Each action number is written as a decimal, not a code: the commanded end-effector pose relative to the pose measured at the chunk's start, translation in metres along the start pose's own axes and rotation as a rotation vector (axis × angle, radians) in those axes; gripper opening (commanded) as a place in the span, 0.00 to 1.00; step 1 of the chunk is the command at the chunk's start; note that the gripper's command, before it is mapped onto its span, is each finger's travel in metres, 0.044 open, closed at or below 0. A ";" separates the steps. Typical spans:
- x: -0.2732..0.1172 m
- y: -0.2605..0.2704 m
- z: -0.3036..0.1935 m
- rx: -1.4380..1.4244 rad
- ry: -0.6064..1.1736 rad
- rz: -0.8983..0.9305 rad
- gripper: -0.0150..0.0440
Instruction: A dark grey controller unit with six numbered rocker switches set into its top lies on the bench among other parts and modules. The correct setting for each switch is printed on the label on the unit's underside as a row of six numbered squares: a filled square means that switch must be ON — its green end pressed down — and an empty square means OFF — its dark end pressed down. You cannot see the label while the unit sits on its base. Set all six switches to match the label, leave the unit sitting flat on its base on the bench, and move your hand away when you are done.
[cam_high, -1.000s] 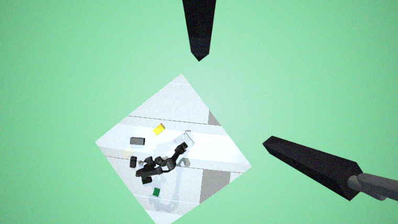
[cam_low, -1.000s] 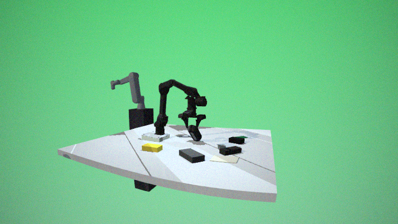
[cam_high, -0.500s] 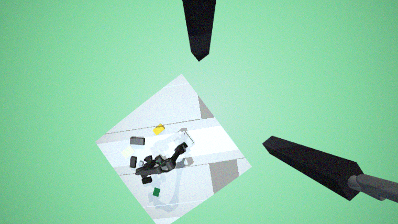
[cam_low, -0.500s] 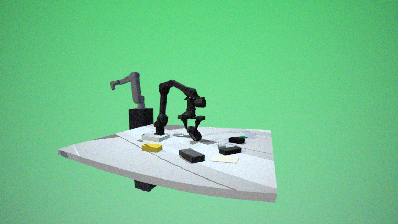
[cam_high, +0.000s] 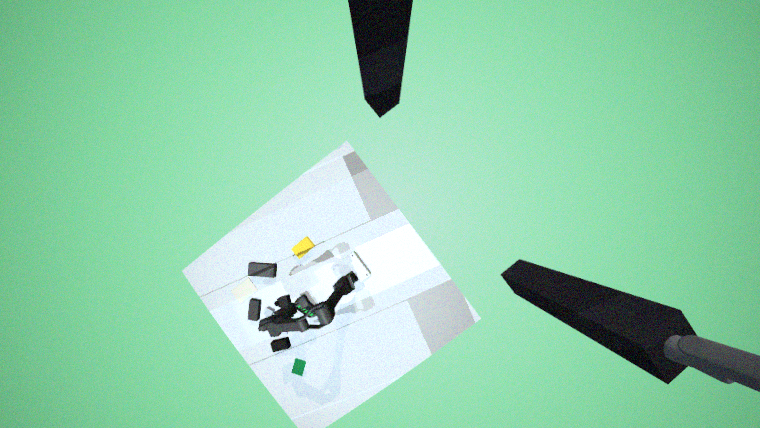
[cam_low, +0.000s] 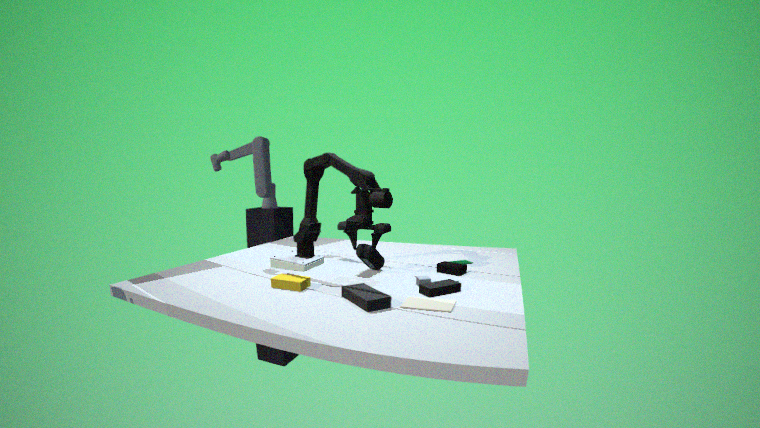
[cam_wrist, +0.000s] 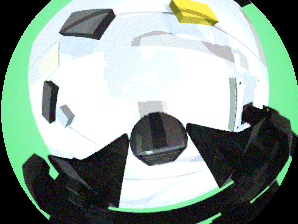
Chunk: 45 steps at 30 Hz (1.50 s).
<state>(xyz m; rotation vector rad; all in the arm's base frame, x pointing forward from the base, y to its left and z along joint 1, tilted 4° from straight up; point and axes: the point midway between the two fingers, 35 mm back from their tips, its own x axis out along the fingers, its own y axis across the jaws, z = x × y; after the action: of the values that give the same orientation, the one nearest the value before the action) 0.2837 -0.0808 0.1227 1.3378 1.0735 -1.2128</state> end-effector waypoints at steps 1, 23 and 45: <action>0.003 0.000 0.003 -0.002 -0.002 -0.001 0.82; 0.015 0.000 0.015 -0.002 -0.003 -0.001 0.82; 0.029 -0.001 0.015 -0.002 -0.003 -0.001 0.82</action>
<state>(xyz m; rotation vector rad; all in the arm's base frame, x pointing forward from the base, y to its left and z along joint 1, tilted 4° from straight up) 0.2848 -0.0978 0.0978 1.3307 1.0648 -1.2174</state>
